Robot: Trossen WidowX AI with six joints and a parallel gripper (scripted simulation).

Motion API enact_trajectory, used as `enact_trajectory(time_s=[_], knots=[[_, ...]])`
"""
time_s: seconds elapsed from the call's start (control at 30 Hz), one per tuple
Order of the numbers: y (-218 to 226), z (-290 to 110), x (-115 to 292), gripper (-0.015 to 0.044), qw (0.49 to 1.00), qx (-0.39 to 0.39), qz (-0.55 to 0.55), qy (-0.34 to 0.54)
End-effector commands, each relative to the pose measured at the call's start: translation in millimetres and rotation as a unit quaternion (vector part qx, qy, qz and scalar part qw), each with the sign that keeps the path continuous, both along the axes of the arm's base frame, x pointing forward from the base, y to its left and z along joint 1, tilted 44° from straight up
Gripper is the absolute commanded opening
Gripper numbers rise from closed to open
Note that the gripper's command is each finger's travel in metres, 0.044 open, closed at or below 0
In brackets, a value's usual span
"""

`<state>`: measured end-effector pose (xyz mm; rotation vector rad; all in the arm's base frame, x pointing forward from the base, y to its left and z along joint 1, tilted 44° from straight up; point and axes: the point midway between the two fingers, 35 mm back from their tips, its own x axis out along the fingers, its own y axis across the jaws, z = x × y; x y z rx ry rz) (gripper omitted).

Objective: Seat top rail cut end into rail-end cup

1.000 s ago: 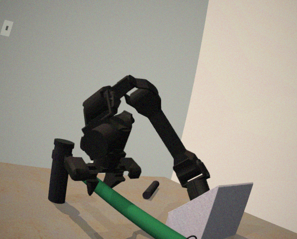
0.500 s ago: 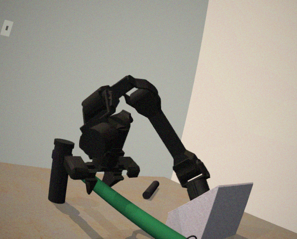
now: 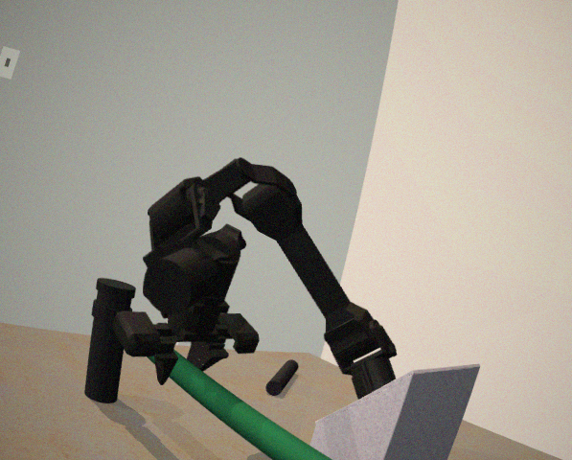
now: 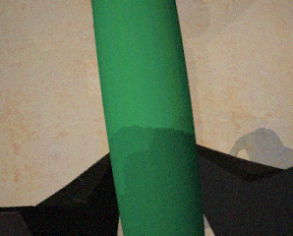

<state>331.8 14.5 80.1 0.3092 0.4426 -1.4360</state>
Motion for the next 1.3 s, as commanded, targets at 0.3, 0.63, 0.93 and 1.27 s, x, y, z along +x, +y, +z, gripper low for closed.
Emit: enact_trajectory(time_s=[0.3,0.63,0.93,1.27], knots=[[-2.7,10.8,3.6,0.0,1.0,-0.003,0.005,-0.004],[-4.6,14.2,4.7,0.0,1.0,-0.003,0.005,-0.004],[-6.4,17.1,5.6,0.0,1.0,-0.003,0.005,-0.004],[-7.2,9.9,2.2,0.0,1.0,-0.001,0.0,0.002]])
